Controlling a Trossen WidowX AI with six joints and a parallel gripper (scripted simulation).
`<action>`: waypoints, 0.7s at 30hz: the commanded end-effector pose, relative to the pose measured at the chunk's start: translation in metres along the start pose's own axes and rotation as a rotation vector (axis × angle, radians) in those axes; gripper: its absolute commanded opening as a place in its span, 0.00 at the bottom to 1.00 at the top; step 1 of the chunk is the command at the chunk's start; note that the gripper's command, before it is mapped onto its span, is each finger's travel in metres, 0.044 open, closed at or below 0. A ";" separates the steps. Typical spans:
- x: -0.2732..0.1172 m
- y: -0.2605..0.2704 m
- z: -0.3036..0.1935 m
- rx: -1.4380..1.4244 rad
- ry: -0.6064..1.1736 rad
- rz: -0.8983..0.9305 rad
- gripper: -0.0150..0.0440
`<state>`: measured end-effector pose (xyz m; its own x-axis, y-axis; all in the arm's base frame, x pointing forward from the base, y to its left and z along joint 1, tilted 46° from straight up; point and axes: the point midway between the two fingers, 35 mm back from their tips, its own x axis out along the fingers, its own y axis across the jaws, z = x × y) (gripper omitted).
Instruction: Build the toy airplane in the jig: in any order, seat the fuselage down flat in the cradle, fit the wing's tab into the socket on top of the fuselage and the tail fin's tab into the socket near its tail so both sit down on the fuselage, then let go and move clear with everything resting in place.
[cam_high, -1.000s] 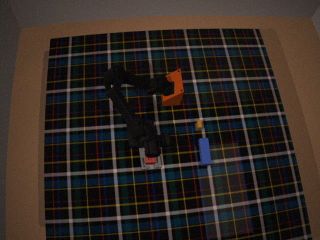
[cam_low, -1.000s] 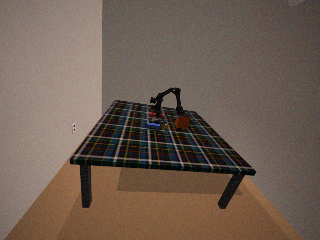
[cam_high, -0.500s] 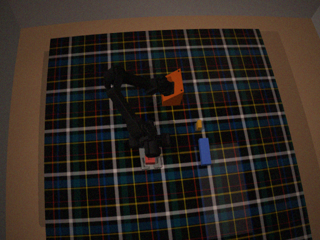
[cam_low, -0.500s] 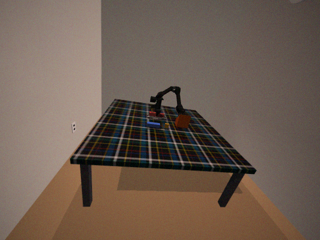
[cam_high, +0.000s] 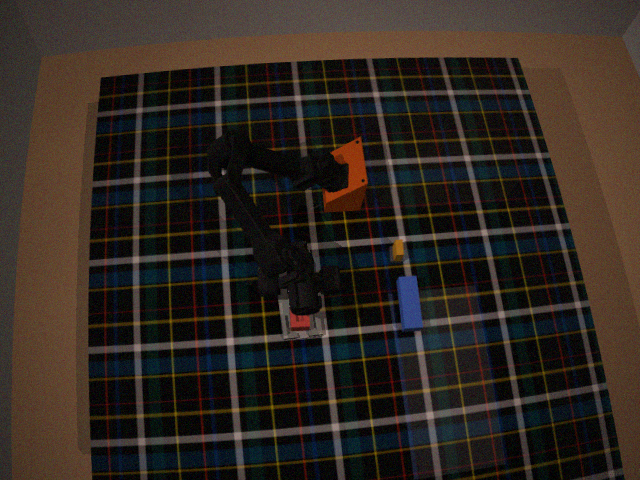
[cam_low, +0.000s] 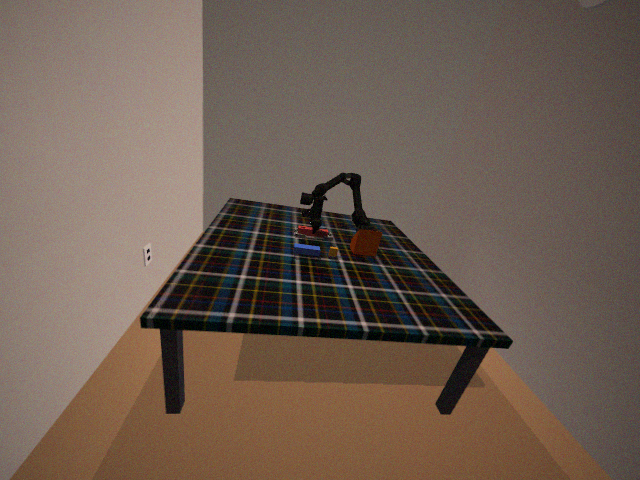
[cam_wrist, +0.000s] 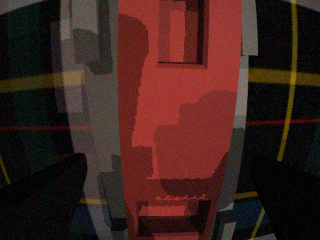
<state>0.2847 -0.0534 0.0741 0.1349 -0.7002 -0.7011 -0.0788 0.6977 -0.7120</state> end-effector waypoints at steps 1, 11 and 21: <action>0.000 0.000 0.000 0.001 -0.001 0.000 1.00; -0.096 0.002 0.002 -0.008 0.001 0.002 1.00; -0.104 0.002 0.003 -0.008 0.001 -0.002 1.00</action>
<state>0.2734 0.0195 0.1442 0.1432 -0.7013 -0.6983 -0.0889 0.6936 -0.7149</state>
